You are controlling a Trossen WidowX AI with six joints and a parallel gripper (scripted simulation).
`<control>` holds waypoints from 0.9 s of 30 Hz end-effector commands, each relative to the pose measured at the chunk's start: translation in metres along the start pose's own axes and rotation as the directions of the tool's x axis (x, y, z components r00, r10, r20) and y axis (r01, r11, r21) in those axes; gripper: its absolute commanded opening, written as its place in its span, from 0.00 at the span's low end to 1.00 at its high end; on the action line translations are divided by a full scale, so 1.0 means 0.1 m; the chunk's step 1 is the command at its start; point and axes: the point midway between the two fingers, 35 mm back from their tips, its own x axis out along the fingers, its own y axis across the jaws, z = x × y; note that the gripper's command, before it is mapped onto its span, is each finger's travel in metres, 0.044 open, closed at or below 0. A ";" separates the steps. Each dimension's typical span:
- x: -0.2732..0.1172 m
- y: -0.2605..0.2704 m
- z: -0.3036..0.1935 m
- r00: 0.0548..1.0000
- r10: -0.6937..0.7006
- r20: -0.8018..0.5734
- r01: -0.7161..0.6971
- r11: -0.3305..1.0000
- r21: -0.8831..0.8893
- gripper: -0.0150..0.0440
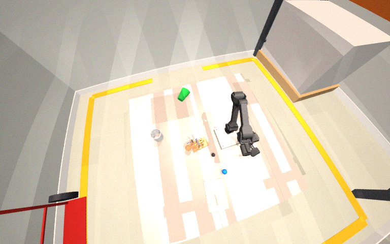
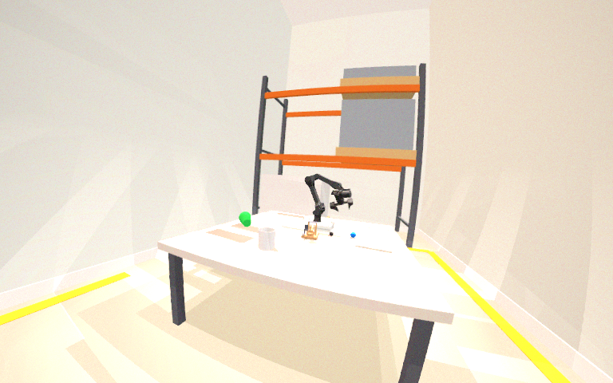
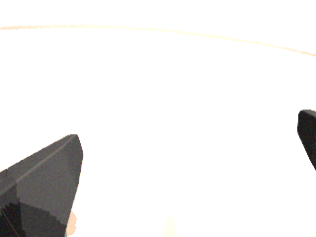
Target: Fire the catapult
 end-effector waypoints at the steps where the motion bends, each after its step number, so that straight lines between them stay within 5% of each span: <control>1: -0.08 -0.06 -0.15 0.998 -0.019 -0.056 0.026 0.990 0.138 1.00; 27: -0.64 -0.14 -0.91 0.947 -0.084 -0.309 0.291 0.627 0.723 1.00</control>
